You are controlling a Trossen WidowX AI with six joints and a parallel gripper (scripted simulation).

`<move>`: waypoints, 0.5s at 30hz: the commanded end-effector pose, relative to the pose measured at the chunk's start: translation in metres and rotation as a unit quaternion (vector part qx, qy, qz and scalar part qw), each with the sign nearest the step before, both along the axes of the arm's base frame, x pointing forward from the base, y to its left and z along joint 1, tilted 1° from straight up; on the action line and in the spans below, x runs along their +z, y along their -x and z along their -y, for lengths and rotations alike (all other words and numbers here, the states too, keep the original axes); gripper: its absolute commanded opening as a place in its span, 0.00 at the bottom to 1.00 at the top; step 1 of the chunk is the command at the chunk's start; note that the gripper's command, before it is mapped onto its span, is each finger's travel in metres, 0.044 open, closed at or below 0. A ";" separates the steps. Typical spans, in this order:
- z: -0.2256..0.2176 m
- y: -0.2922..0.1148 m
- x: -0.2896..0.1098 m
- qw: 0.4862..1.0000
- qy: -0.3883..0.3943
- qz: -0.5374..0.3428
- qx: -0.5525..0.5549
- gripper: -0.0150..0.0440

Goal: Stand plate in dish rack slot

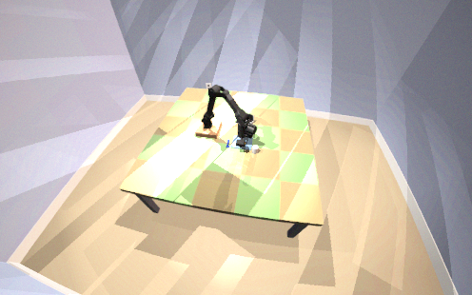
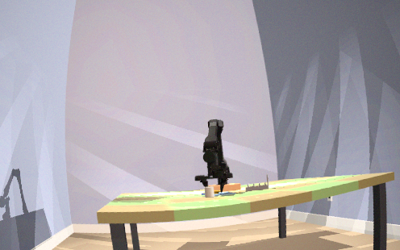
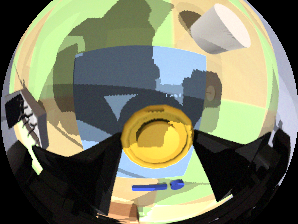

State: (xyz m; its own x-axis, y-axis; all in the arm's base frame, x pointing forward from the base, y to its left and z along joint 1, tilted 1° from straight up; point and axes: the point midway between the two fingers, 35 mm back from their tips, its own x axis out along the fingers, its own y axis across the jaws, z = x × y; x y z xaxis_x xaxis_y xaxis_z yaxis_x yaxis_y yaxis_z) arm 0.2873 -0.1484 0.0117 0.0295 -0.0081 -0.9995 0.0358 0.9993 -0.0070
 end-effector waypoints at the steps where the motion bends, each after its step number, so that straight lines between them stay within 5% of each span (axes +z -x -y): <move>1: -0.001 0.000 -0.001 1.000 -0.002 0.000 -0.002 0.77; 5: -0.001 0.000 -0.001 1.000 -0.002 0.000 -0.002 0.73; 15: 0.004 -0.007 0.033 1.000 -0.001 0.000 -0.002 0.28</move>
State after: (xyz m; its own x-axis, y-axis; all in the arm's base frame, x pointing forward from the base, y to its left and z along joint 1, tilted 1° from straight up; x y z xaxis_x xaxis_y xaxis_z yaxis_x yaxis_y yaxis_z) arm 0.2901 -0.1498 0.0313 0.0187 -0.0005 -0.9998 0.0362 0.9993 0.0002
